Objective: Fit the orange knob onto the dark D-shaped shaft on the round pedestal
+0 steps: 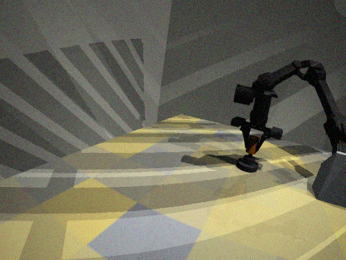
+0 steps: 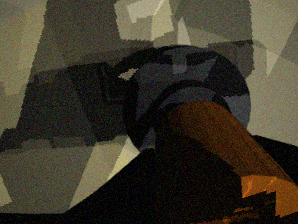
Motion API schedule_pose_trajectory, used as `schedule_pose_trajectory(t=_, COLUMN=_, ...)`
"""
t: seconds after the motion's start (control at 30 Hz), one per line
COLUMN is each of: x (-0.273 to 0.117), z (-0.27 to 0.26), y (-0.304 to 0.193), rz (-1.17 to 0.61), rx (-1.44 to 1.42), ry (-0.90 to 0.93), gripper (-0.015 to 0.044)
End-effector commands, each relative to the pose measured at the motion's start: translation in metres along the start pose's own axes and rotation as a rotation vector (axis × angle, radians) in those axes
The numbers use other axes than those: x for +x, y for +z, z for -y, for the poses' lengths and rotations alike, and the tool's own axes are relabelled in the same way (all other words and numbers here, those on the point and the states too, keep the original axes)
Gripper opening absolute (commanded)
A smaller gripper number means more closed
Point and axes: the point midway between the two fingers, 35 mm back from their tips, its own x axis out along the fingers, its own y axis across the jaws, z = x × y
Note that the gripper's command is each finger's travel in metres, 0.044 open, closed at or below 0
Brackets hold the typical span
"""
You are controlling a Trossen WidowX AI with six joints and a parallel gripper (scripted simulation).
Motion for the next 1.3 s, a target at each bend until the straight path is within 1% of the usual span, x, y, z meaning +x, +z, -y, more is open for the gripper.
schedule_pose_trajectory(t=0.0, x=0.001, z=-0.001, y=0.0, rz=0.001, rx=0.024, ry=0.004, gripper=0.0)
schedule_pose_trajectory(t=0.57, x=0.006, z=0.001, y=0.001, rz=0.001, rx=0.024, ry=0.004, gripper=0.0)
schedule_pose_trajectory(t=1.07, x=0.021, z=0.003, y=-0.001, rz=0.002, rx=0.03, ry=0.004, gripper=0.0)
schedule_pose_trajectory(t=1.27, x=0.019, z=0.001, y=0.0, rz=0.002, rx=0.039, ry=0.005, gripper=0.0)
